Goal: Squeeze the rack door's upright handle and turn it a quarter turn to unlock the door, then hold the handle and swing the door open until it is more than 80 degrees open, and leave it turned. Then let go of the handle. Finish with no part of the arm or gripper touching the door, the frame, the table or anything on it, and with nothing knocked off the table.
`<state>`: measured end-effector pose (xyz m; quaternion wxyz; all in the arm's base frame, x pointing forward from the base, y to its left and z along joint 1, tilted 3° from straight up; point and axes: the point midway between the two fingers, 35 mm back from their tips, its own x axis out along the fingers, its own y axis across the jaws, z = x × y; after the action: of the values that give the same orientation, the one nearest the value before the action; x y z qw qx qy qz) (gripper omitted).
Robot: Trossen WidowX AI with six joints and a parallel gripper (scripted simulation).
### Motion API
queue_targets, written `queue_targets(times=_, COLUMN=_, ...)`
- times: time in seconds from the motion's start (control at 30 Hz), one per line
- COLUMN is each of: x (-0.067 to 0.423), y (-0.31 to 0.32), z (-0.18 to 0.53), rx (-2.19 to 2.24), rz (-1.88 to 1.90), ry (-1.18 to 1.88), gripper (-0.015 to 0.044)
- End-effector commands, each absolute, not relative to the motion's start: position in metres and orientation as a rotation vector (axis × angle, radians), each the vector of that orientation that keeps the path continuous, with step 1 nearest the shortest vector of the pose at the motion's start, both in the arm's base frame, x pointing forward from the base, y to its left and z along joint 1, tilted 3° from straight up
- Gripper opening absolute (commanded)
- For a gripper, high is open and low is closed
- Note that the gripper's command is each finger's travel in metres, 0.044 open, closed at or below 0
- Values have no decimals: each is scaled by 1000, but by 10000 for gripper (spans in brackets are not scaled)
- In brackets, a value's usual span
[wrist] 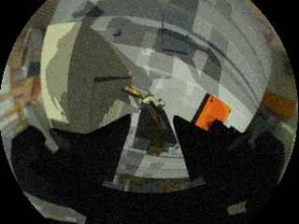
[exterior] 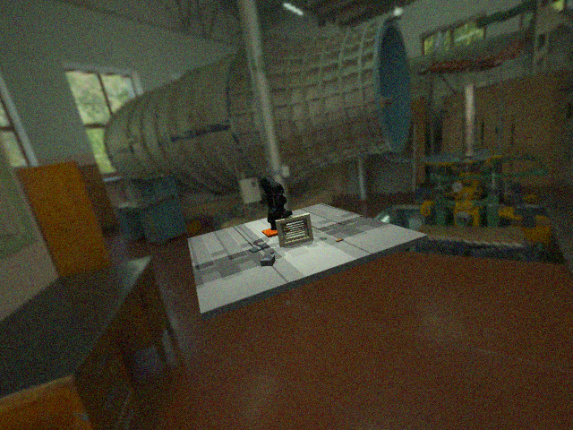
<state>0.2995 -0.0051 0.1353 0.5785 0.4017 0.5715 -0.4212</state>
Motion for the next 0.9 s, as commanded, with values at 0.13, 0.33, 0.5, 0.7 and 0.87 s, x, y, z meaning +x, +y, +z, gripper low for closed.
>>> queue_targets(times=0.13, x=299, y=-6, z=136, rx=634, rz=-683, ry=1462, gripper=283)
queue_targets(times=0.33, x=299, y=-6, z=136, rx=403, rz=-453, ry=1526, gripper=283)
queue_targets(times=0.5, x=299, y=-6, z=136, rx=210, rz=-259, ry=1560, gripper=283)
queue_targets(times=0.7, x=299, y=-6, z=136, rx=-23, rz=-25, ry=1578, gripper=283)
queue_targets(times=0.87, x=299, y=-6, z=136, rx=-217, rz=170, ry=1573, gripper=283)
